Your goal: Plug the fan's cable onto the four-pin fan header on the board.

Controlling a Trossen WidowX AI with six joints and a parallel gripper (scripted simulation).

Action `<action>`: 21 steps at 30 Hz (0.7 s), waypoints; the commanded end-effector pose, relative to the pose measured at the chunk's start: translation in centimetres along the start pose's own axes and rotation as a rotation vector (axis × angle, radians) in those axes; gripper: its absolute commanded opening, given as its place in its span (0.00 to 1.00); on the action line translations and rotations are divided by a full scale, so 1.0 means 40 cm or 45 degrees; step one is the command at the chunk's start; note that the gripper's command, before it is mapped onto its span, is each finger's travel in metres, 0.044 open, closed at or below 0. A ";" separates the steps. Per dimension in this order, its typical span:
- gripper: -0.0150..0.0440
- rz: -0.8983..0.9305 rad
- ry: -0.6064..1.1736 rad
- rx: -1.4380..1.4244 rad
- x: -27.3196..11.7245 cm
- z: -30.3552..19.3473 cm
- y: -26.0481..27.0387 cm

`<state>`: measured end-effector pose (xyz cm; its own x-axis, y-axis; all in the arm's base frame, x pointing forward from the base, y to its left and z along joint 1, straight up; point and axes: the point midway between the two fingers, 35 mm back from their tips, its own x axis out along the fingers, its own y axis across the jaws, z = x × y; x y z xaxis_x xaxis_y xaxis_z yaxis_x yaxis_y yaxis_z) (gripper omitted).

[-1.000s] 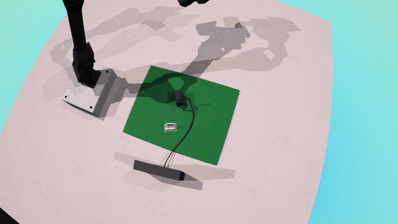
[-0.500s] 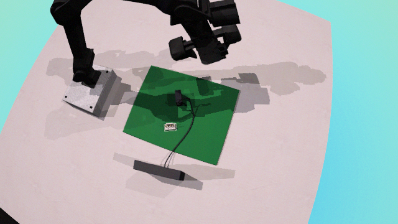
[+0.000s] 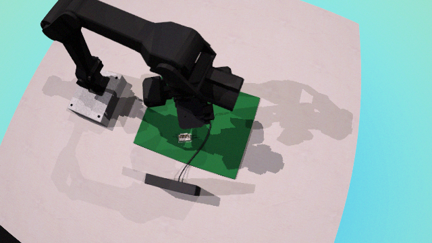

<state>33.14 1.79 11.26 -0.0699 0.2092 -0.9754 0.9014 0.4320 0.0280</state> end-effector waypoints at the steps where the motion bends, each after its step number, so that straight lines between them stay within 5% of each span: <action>1: 1.00 -0.003 0.009 -0.010 0.030 0.007 0.001; 6: 1.00 -0.003 0.010 -0.010 0.139 0.032 -0.002; 21: 1.00 -0.003 0.010 -0.010 0.184 0.043 -0.001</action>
<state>33.45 1.77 4.25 -0.0700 0.2117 -0.9748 0.8995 0.4359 0.0301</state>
